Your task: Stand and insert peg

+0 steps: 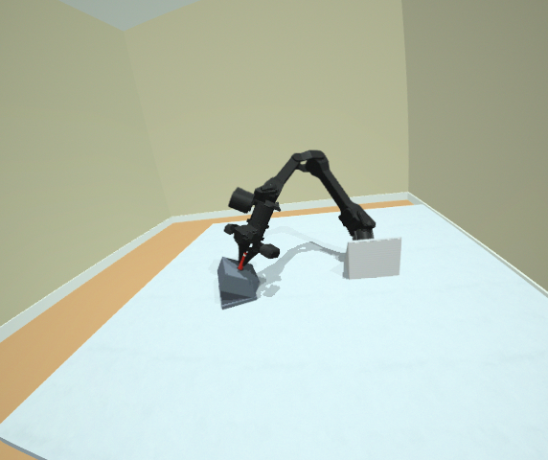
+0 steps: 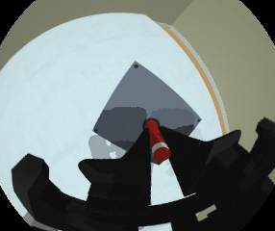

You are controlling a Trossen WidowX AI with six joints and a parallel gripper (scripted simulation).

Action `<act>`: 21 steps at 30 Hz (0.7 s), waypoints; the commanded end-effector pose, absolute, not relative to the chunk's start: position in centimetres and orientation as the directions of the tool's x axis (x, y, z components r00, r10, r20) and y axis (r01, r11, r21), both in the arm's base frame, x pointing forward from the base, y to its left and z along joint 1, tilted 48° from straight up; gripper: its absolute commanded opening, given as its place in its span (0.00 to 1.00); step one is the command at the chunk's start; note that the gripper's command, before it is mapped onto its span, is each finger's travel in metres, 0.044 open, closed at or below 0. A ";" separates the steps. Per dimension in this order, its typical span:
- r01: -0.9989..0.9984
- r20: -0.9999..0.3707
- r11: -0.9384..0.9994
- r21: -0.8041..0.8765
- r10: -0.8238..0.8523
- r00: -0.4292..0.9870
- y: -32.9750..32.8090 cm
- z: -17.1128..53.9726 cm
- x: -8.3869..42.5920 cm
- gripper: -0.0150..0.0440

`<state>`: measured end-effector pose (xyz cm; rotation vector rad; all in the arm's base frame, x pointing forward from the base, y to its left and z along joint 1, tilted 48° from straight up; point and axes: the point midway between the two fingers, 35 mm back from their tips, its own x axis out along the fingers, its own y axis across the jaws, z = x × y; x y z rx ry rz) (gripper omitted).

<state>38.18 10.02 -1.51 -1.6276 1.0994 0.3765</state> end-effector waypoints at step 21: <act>-0.808 -0.721 0.012 -0.589 -0.461 0.518 11.0 -0.3 37.4 1.00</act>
